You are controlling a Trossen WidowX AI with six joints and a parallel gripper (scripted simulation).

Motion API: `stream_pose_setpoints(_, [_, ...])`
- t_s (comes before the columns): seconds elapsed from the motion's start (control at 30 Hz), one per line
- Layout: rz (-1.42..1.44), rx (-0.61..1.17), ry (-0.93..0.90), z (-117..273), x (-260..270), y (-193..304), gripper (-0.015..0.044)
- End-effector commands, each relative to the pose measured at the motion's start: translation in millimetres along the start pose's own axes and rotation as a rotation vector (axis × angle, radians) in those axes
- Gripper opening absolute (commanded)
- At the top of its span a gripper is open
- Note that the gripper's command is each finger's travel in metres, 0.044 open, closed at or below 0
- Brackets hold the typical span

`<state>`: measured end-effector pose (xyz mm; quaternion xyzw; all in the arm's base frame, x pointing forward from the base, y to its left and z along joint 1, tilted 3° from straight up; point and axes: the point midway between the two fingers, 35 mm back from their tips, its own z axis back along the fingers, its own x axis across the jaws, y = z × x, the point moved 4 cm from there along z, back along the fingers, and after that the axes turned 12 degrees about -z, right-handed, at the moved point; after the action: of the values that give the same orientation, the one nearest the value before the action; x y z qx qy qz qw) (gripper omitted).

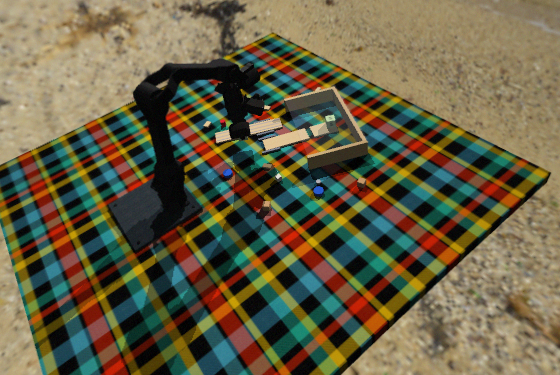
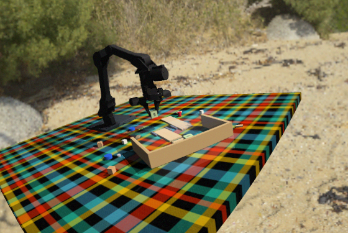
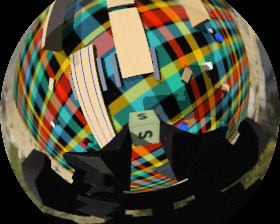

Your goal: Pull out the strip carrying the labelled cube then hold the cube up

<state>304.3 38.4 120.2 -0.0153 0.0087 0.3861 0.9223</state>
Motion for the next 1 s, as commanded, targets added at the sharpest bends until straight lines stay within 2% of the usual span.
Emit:
stream_pose_setpoints(0.0, [-0.005,-0.007,-0.004,19,-1,1,0.0])
stream_pose_setpoints(0.13, [-0.005,-0.007,-0.004,32,-2,1,0.0])
stream_pose_setpoints(0.97, [-0.005,-0.007,-0.004,32,-2,1,0.0])
